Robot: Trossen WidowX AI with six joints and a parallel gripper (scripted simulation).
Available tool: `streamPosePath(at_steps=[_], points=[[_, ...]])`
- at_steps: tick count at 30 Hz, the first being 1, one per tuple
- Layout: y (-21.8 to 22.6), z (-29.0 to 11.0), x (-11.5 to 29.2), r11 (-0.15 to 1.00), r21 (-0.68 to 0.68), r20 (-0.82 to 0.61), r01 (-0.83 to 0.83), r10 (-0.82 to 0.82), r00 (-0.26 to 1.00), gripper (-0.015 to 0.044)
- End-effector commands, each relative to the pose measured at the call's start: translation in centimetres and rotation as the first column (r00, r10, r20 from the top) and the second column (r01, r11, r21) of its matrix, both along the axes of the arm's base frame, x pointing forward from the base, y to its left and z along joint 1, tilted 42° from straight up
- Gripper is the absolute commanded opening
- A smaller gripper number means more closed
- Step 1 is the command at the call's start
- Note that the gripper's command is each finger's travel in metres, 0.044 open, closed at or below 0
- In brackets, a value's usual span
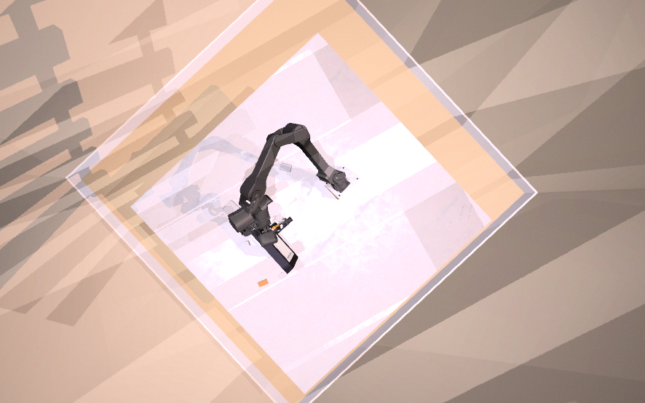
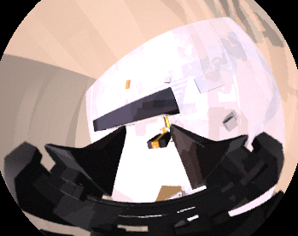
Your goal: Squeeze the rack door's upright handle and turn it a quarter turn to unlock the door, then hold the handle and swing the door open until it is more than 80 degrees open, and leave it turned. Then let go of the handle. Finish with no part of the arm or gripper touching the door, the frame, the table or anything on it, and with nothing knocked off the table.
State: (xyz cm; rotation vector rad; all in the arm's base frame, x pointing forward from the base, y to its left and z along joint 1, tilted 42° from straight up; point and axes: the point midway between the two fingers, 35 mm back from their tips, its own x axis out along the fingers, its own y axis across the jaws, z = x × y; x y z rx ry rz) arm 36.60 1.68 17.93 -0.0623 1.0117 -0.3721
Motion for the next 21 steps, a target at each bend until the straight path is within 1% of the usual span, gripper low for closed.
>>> streamPosePath(at_steps=[1,11,21], points=[[0.2,-0.6,-0.2,0.999,-0.043,-0.074,0.02,-0.023,0.997,0.0289],[0.7,-1.8,-1.2,0.98,-0.197,-0.275,0.028,-0.082,0.958,0.0289],[1.3,-2.1,-1.9,0.929,-0.37,-0.429,-0.026,-0.146,0.891,0.0289]])
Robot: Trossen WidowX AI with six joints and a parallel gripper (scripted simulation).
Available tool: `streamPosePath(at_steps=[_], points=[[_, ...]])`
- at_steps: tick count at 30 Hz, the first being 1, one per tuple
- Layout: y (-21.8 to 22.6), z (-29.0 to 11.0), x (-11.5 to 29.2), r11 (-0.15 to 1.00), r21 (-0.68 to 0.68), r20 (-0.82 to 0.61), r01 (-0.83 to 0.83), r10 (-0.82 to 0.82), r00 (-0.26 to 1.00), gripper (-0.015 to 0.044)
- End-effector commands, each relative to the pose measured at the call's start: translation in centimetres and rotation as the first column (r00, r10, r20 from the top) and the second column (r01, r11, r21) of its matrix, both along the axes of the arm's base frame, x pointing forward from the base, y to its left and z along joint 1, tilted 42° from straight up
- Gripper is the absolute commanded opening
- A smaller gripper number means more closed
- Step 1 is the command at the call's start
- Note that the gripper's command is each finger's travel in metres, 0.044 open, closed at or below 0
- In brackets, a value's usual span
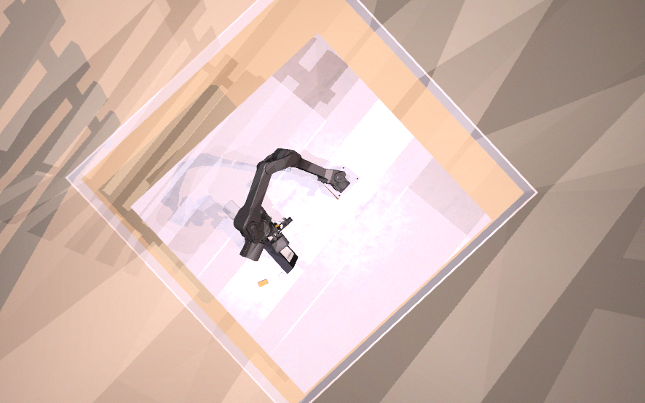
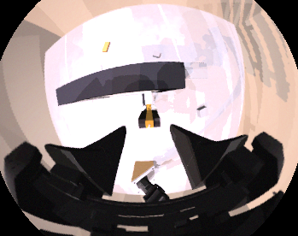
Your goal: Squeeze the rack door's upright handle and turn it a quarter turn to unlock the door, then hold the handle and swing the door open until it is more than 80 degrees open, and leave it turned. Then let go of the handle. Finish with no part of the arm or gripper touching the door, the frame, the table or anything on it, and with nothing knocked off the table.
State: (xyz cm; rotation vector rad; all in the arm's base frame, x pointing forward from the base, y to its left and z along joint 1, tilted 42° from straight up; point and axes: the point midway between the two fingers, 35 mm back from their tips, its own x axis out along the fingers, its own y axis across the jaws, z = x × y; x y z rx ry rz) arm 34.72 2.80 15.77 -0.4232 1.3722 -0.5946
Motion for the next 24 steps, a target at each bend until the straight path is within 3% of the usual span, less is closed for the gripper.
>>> streamPosePath(at_steps=[1,24], points=[[0.3,0.1,-0.1,0.998,-0.064,-0.053,-0.005,0.001,0.999,0.0289],[-1.7,-2.1,0.1,0.997,-0.072,-0.093,0.004,-0.011,0.996,0.0289]])
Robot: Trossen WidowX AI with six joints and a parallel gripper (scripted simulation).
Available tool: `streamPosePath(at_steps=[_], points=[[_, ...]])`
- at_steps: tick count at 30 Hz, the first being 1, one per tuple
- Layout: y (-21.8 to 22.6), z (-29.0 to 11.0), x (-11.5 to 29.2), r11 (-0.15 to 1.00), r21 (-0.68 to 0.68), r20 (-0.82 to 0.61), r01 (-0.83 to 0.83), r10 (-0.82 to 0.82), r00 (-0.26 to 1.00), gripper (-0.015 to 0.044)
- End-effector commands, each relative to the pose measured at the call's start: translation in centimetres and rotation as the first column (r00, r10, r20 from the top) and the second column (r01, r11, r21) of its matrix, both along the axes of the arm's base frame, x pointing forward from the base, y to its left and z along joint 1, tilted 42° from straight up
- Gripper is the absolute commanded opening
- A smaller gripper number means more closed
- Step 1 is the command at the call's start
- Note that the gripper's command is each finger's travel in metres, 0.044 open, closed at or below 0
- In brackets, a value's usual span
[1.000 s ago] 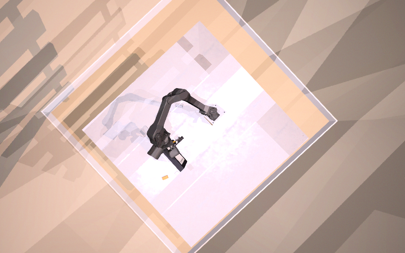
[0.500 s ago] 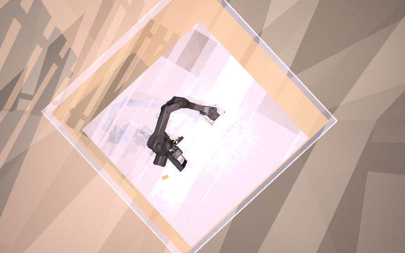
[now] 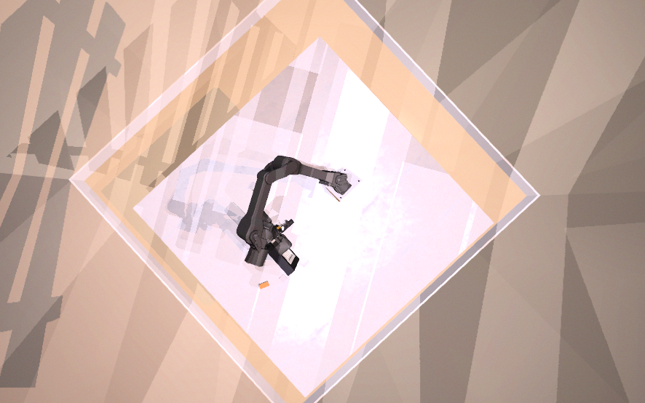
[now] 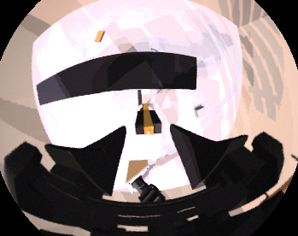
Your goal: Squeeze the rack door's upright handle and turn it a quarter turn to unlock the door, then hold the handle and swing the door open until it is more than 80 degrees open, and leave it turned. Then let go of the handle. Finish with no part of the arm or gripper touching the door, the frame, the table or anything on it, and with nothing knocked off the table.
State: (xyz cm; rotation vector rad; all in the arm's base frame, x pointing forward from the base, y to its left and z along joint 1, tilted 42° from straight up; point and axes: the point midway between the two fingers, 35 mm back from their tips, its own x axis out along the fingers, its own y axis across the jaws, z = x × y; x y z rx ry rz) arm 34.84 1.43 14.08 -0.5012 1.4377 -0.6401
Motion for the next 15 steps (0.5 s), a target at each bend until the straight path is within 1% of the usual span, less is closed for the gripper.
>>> streamPosePath(at_steps=[1,15], points=[[-0.4,-0.5,0.0,1.0,-0.002,-0.011,-0.002,0.002,1.0,0.0289],[-2.0,-2.2,-0.1,1.0,0.002,-0.033,0.008,-0.008,0.999,0.0289]])
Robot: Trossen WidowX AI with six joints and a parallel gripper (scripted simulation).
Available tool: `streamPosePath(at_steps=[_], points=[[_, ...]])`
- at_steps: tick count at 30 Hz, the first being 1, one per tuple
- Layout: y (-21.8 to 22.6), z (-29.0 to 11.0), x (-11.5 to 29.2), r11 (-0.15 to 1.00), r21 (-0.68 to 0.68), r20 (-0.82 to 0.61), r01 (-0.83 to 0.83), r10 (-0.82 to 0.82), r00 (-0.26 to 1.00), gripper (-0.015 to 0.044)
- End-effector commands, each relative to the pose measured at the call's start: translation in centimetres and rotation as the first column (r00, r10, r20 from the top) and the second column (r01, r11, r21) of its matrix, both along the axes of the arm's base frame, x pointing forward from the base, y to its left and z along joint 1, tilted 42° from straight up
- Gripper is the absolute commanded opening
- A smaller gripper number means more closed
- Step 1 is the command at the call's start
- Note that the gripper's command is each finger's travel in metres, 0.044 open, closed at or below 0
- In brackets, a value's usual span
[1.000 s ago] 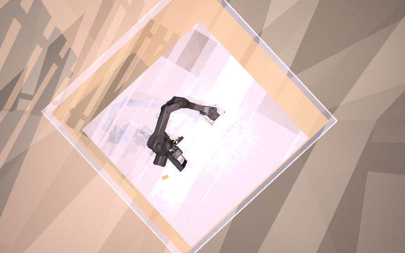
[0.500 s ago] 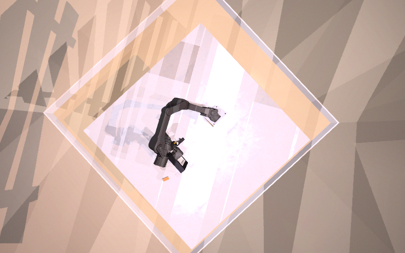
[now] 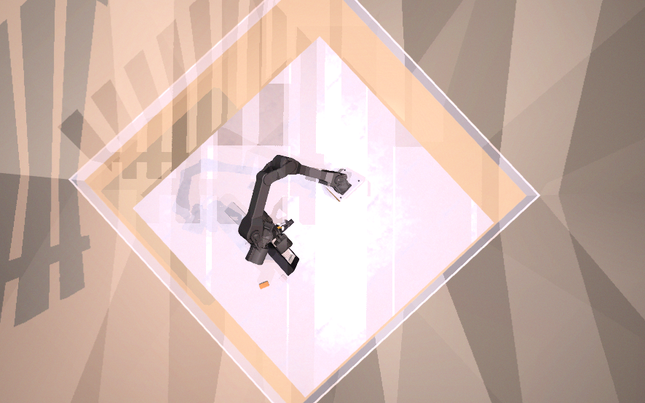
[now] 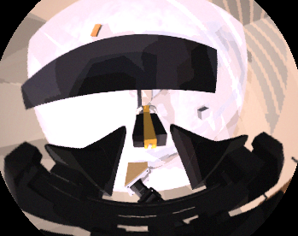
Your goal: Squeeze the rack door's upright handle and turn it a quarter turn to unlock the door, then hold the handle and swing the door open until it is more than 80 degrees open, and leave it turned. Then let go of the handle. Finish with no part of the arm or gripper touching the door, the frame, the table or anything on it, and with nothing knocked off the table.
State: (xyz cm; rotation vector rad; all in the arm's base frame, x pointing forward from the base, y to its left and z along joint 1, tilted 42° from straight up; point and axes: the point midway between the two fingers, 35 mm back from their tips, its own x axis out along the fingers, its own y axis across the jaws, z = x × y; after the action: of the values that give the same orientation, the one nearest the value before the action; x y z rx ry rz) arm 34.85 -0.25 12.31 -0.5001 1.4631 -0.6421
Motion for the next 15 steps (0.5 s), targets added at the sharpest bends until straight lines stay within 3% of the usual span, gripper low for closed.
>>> streamPosePath(at_steps=[1,11,15], points=[[-0.43,-0.52,-0.08,1.0,-0.001,-0.012,-0.002,0.002,1.0,0.0289],[-1.38,-1.51,-0.19,1.0,0.002,-0.024,0.004,-0.004,1.0,0.0289],[-1.38,-1.51,-0.19,1.0,0.002,-0.024,0.004,-0.004,1.0,0.0184]])
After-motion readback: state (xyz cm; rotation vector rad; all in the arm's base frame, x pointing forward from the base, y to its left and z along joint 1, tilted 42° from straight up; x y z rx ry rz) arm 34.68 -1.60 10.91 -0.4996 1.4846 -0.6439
